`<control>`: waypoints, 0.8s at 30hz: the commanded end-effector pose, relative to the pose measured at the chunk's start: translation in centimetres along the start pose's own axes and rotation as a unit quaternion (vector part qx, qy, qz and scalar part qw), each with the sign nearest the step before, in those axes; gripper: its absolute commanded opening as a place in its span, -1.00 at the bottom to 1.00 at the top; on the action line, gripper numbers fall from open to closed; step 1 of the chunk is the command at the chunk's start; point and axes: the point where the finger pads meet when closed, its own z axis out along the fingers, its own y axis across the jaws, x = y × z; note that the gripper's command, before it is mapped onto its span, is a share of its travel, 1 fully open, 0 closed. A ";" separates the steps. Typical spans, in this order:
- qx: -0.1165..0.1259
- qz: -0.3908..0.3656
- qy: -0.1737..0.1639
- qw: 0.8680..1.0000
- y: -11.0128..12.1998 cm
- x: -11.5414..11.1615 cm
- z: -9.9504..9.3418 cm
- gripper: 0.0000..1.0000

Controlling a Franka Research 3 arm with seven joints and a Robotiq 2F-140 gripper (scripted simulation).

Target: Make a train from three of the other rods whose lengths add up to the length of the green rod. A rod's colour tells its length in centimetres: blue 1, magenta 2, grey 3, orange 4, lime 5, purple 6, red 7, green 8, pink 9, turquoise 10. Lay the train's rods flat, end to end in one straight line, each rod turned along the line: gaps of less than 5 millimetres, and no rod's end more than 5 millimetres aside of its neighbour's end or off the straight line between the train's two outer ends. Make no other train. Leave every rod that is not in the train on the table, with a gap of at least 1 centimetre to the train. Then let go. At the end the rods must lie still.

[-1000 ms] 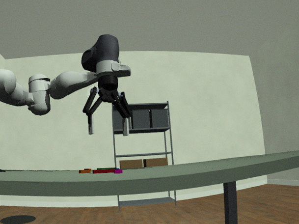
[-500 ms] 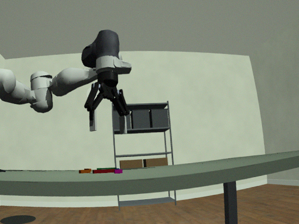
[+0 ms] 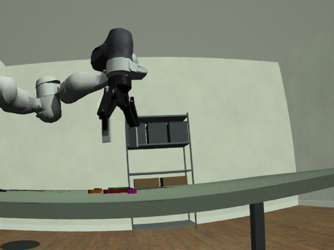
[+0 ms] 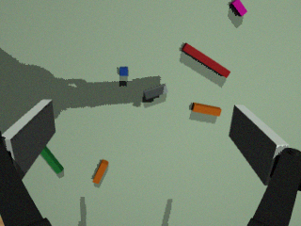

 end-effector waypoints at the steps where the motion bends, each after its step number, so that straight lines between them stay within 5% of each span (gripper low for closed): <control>1: -0.001 -0.084 0.002 0.996 0.8 0.5 -0.2 1.00; 24: 0.000 -0.237 0.002 0.971 4.4 2.1 -1.0 1.00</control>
